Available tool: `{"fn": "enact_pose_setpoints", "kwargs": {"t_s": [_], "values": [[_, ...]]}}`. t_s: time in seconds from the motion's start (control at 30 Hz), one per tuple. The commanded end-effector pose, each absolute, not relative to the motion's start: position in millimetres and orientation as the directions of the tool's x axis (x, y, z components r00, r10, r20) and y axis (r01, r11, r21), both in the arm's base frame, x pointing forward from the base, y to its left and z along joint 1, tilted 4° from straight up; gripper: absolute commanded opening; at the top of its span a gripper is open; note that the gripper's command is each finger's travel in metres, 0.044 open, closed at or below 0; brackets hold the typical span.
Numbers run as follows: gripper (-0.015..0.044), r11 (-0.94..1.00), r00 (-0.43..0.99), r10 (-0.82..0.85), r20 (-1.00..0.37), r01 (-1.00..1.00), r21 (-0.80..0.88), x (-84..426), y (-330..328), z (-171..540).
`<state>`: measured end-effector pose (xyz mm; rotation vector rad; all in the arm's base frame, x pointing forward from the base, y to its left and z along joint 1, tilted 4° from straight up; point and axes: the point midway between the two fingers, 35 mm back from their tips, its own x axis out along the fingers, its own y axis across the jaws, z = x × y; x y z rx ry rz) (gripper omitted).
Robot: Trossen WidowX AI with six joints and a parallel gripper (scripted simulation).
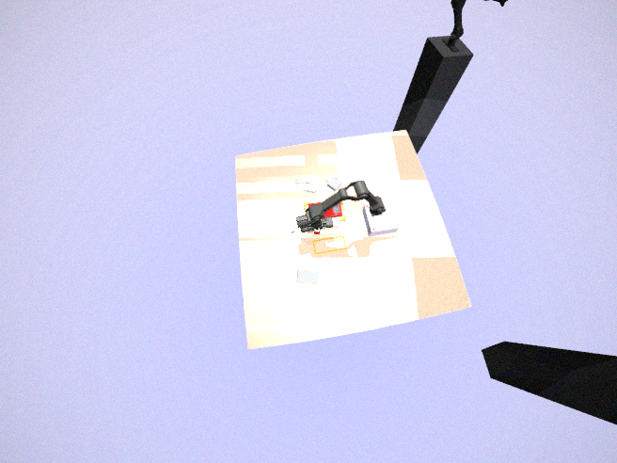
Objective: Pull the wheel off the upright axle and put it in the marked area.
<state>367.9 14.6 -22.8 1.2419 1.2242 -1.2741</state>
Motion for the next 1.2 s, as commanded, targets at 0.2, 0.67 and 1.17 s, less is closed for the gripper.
{"fn": "enact_pose_setpoints", "kwargs": {"t_s": [0.2, 0.67, 1.17], "values": [[0.0, -0.057, -0.032, 0.019, -0.999, 0.998, -0.033, 368.2, 14.3, -10.6], [0.0, -0.058, -0.031, 0.02, -0.999, 0.998, -0.032, 368.3, 14.2, -5.9], [0.0, -0.058, -0.029, 0.02, -0.999, 0.998, -0.03, 368.4, 14.1, -0.9]]}}
